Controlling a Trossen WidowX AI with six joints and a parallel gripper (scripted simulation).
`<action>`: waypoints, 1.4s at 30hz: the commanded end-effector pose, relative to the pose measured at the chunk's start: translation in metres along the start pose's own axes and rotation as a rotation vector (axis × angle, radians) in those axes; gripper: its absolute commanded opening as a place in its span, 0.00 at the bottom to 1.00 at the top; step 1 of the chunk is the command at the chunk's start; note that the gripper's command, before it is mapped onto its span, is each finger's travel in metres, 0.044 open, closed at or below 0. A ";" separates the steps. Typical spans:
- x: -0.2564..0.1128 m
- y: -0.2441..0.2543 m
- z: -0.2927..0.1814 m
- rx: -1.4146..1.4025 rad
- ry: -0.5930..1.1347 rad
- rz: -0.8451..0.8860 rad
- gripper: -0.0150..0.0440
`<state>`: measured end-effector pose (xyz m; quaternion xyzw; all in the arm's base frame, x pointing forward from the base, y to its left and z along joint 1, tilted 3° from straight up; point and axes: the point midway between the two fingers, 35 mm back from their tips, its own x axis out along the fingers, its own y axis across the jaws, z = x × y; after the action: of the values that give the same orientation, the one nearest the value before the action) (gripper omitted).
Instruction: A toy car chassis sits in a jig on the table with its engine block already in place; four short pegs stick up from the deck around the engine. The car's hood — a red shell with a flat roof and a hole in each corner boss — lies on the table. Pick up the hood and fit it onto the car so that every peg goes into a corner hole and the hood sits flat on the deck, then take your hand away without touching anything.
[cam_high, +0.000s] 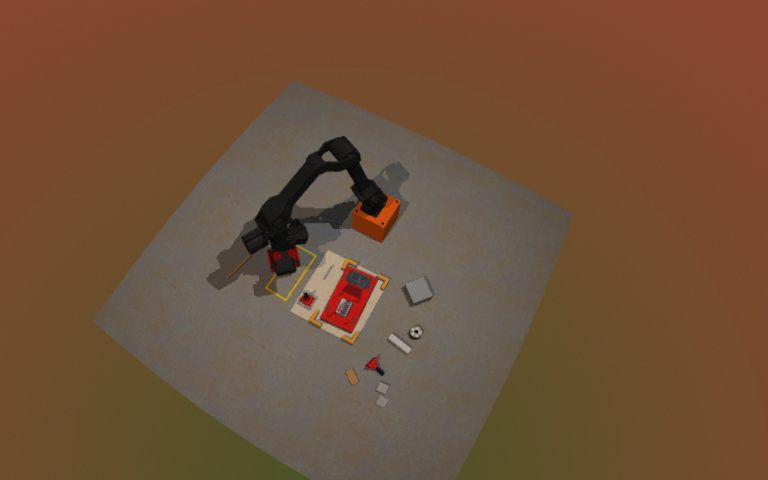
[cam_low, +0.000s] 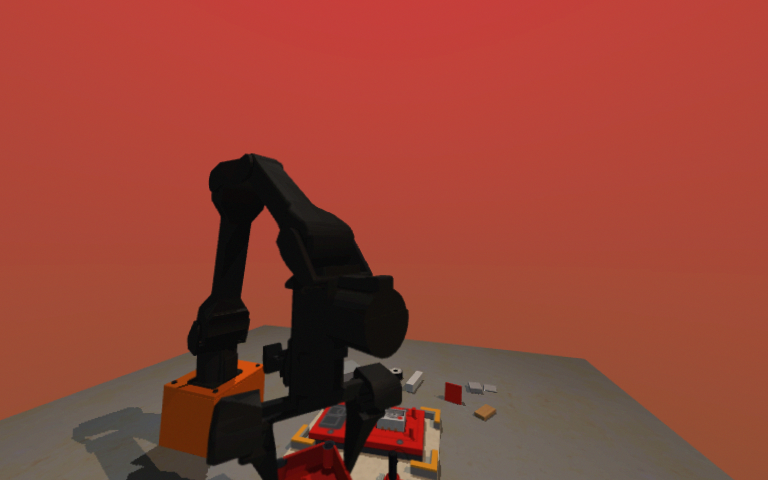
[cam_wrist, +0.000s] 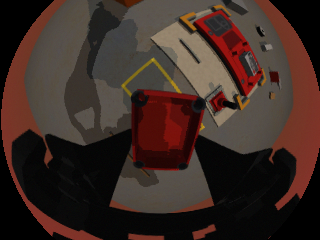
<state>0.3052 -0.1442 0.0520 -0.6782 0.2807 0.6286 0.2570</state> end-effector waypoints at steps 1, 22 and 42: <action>0.001 0.001 0.002 -0.120 -0.004 -0.002 0.25; 0.073 0.001 0.002 -0.138 -0.004 -0.001 0.25; 0.076 0.001 0.002 -0.134 -0.002 0.000 0.52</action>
<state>0.3070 -0.1481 -0.0236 -0.6931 0.2379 0.6467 0.2114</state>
